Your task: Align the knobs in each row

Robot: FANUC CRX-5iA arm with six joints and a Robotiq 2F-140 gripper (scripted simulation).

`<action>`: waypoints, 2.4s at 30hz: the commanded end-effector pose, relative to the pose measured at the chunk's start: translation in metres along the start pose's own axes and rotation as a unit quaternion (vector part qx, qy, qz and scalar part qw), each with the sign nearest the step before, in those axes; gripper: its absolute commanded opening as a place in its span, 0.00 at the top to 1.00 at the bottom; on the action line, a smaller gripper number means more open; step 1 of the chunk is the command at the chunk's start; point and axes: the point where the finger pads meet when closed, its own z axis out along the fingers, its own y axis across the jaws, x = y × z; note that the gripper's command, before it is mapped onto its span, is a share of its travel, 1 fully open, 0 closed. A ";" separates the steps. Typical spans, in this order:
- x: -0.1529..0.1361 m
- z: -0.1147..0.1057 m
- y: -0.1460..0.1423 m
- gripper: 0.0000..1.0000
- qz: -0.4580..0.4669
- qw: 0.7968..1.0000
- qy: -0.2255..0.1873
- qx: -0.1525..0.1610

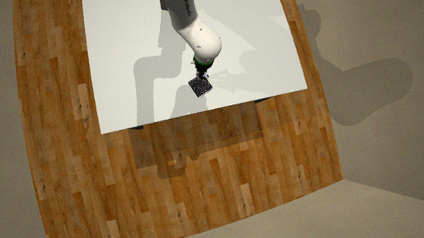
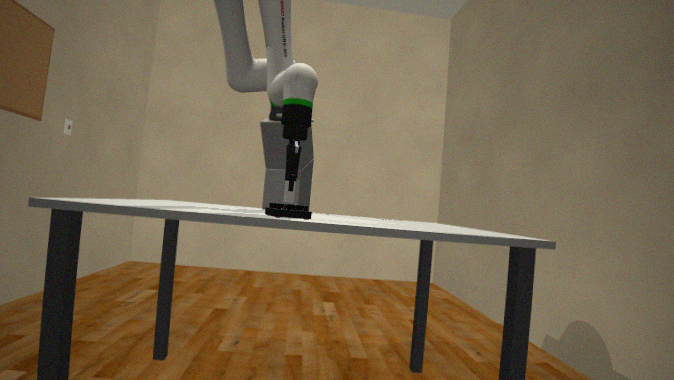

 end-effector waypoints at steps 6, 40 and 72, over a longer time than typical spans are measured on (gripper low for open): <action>0.000 0.000 0.000 0.88 0.000 1.000 0.000 0.000; 0.000 0.005 0.000 0.88 0.000 1.000 0.000 0.000; 0.000 0.014 0.000 0.88 0.000 1.000 0.000 0.000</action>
